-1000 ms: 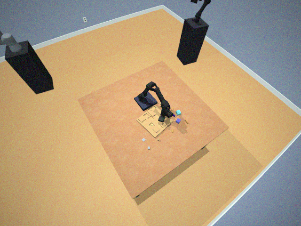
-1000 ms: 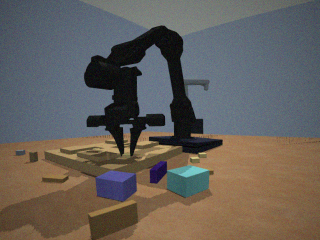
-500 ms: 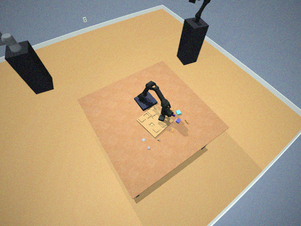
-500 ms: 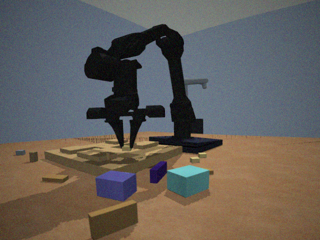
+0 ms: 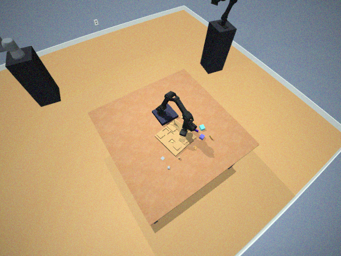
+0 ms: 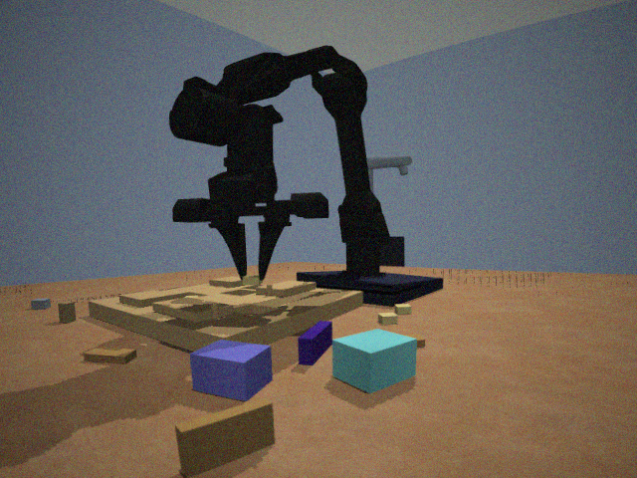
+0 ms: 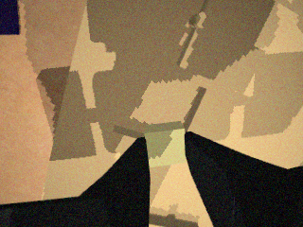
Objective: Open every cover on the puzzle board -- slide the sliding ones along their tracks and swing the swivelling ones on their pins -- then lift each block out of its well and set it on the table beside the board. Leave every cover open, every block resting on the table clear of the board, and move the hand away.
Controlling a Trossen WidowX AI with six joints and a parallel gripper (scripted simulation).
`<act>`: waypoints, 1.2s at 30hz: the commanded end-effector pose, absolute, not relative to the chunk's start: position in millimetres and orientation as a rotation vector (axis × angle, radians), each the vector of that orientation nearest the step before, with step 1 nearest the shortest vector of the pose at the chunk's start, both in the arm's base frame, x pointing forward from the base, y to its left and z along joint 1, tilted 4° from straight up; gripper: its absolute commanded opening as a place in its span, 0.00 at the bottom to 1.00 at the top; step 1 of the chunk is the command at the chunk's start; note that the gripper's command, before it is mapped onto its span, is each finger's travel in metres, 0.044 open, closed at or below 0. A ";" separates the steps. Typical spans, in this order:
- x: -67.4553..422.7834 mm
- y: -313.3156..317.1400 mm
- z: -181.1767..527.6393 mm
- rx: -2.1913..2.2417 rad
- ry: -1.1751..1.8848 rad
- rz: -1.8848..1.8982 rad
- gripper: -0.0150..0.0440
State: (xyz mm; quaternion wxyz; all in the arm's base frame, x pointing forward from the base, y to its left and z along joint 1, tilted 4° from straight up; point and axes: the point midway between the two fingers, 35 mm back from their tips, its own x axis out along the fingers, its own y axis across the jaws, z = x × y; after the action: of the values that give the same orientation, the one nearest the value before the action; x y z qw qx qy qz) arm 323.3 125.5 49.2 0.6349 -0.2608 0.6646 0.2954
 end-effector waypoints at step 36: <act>352.7 70.2 100.0 -0.603 1.504 0.670 0.39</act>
State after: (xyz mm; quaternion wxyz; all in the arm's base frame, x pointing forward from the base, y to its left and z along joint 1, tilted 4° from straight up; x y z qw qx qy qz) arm 347.8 79.0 99.5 0.6394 -0.2612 0.6603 0.2948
